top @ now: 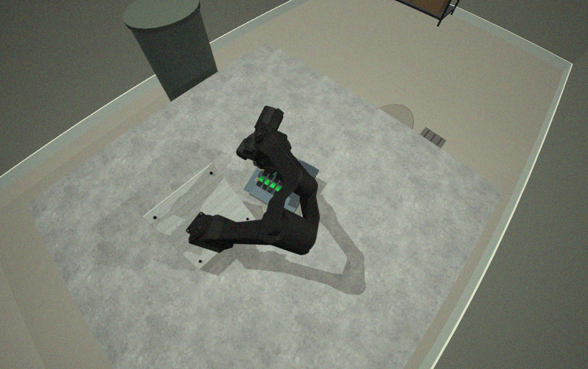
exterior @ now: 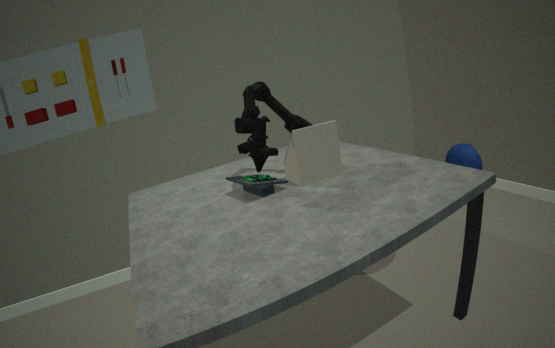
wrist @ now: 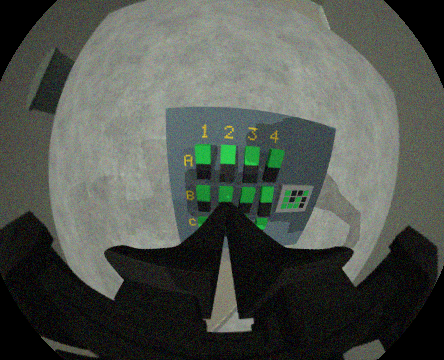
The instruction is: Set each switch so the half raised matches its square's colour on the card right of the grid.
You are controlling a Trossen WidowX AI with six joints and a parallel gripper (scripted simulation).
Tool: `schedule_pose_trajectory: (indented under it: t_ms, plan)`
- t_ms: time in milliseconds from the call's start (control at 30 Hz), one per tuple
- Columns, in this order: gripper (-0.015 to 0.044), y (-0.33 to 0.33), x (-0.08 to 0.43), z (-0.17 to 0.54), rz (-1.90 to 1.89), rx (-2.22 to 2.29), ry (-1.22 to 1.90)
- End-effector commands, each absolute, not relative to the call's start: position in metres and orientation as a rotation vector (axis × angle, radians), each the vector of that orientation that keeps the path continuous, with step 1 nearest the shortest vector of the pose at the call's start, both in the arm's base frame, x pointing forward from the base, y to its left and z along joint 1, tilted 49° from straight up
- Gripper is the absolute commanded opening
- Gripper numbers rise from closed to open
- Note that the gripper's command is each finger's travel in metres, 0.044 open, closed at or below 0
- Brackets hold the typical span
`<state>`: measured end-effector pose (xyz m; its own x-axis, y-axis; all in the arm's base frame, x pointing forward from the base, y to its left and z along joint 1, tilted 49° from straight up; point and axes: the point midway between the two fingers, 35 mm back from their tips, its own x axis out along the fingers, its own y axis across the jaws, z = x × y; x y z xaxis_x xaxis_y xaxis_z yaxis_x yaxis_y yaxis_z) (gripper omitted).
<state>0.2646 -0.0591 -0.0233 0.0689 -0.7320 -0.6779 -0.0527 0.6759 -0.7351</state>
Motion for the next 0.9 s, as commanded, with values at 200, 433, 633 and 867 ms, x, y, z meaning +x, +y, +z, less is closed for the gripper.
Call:
schedule_pose_trajectory:
  t_ms: [200,433,633,867]
  plan:
    - [0.0000,-0.0697,0.2645,-0.0324,-0.581,-0.712,1.434]
    - [0.0000,-0.0740,0.2650,-0.0363,-0.581,-0.712,1.434]
    - [0.0000,-0.0740,0.2650,-0.0363,-0.581,-0.712,1.434]
    - [0.0000,-0.0740,0.2650,-0.0363,-0.581,-0.712,1.434]
